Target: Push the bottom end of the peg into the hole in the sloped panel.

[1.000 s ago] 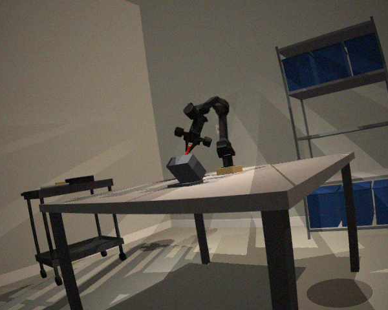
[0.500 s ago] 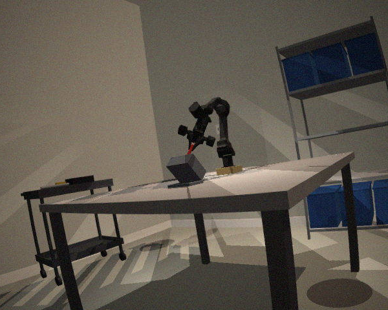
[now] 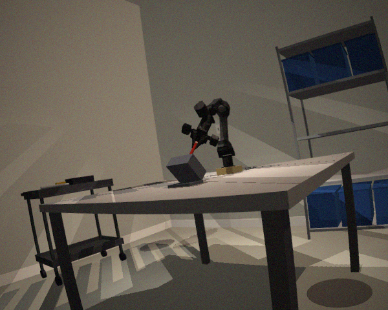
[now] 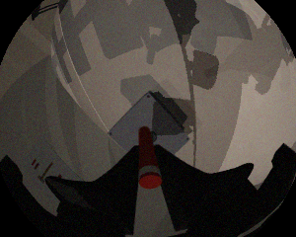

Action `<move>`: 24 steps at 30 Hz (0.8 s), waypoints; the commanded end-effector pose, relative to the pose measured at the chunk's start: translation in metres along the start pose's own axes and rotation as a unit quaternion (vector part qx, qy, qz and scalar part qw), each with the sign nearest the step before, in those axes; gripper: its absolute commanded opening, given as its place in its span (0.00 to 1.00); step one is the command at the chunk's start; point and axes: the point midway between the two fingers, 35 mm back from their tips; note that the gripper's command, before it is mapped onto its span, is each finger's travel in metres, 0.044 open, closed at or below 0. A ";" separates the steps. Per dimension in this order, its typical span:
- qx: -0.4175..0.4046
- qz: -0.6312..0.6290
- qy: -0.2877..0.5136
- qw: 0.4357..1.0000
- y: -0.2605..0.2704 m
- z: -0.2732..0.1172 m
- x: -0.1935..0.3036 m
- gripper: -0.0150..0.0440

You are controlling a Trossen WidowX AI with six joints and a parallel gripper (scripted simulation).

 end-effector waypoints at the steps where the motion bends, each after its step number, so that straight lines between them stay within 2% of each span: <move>1: -0.006 0.004 0.008 1.000 -0.003 -0.002 0.003 0.25; 12: -0.017 0.010 0.035 0.999 -0.011 -0.007 0.013 0.25; 24: -0.021 0.013 0.044 0.999 -0.011 0.005 0.019 0.25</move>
Point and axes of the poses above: the point midway between the two fingers, 35 mm back from their tips, its own z axis out along the fingers, its own y axis across the jaws, x = y × z, and after that the axes turned 7 degrees about -z, right-handed
